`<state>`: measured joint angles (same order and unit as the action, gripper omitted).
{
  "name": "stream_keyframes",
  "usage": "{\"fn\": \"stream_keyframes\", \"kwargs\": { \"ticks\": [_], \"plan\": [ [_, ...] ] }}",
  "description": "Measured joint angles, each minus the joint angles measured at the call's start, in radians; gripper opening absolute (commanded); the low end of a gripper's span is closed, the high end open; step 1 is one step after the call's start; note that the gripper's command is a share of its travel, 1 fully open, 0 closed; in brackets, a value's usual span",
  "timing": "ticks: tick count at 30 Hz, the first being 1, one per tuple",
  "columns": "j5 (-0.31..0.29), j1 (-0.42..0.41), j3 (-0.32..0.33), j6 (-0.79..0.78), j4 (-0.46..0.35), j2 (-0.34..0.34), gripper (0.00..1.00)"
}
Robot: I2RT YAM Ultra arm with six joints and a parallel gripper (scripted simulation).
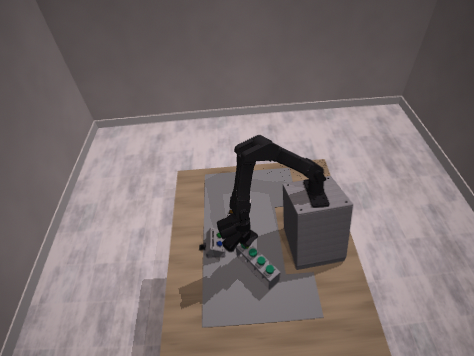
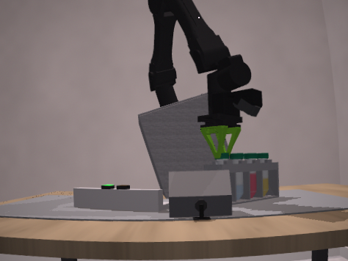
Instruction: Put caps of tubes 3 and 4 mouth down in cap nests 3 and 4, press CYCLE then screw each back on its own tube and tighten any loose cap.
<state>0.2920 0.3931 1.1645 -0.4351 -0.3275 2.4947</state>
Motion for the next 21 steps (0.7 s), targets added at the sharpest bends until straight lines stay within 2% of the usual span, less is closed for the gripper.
{"fn": "stream_keyframes", "kwargs": {
  "ticks": [21],
  "plan": [
    [-0.002,0.000,0.000,0.917,0.002,0.001,0.00]
  ]
}}
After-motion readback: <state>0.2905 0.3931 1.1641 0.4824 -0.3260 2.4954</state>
